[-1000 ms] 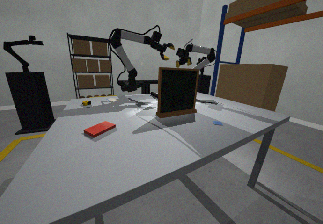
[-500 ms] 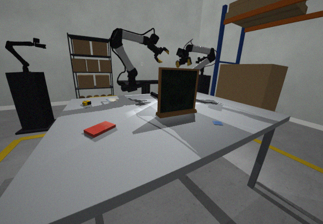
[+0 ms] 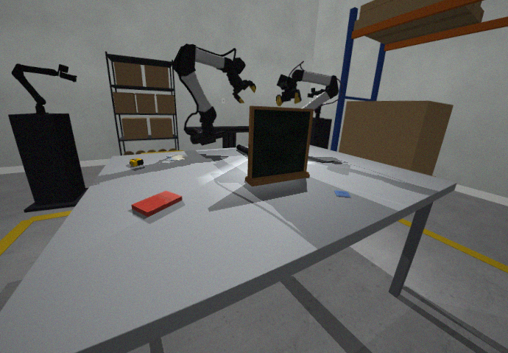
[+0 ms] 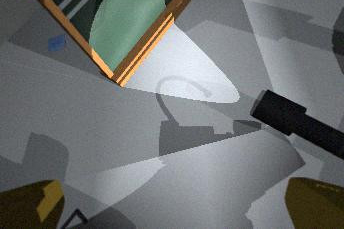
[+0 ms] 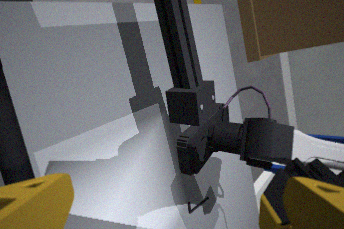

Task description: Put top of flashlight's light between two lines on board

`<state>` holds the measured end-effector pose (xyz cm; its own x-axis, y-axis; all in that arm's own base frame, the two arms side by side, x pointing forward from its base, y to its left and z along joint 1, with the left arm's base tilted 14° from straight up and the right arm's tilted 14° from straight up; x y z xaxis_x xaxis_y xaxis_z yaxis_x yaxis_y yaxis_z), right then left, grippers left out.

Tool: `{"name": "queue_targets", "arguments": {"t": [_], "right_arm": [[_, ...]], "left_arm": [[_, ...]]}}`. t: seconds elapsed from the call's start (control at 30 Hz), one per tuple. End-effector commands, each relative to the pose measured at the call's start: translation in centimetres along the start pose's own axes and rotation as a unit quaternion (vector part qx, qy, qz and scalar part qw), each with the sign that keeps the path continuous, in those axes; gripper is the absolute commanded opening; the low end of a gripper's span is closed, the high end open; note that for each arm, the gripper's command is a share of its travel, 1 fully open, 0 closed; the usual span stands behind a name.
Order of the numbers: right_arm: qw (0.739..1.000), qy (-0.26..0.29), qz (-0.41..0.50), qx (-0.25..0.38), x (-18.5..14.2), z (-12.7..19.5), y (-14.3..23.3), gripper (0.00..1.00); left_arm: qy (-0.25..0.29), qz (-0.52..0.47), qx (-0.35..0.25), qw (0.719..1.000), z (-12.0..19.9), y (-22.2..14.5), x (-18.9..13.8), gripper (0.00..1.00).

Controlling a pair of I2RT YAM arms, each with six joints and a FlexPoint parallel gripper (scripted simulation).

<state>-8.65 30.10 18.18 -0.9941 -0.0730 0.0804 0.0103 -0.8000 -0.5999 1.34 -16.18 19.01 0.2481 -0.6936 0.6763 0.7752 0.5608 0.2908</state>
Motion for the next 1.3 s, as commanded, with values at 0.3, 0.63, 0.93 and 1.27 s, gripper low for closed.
{"name": "queue_targets", "arguments": {"t": [0.3,0.63,0.93,1.27], "right_arm": [[0.998,0.012,0.007,0.056,0.0,-3.5,1.3,0.95],[0.993,0.027,0.015,0.118,0.1,-7.5,2.8,0.95],[0.982,0.04,0.021,0.185,-0.3,-9.7,6.0,0.95],[0.974,0.048,0.027,0.221,-0.3,-12.2,7.5,0.95]], "left_arm": [[0.038,0.118,-0.018,0.992,-2.1,-0.3,3.3,1.0],[0.02,0.254,-0.024,0.967,-5.9,3.2,8.6,1.0],[-0.02,0.32,-0.002,0.947,-7.4,7.6,11.5,1.0],[-0.086,0.376,0.037,0.922,-8.3,14.4,14.1,1.0]]}}
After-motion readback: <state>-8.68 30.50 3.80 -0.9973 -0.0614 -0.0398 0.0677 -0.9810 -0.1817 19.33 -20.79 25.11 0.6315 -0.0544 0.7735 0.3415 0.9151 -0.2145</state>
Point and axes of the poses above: on each arm, the point where the finger pads meet when closed, its own z axis back along the fingers, its own y axis across the jaws, x = y × z, the point moved 3 cm from there along z, back along the fingers, and after that the axes turned 9 degrees about z, right-handed, at the moved point
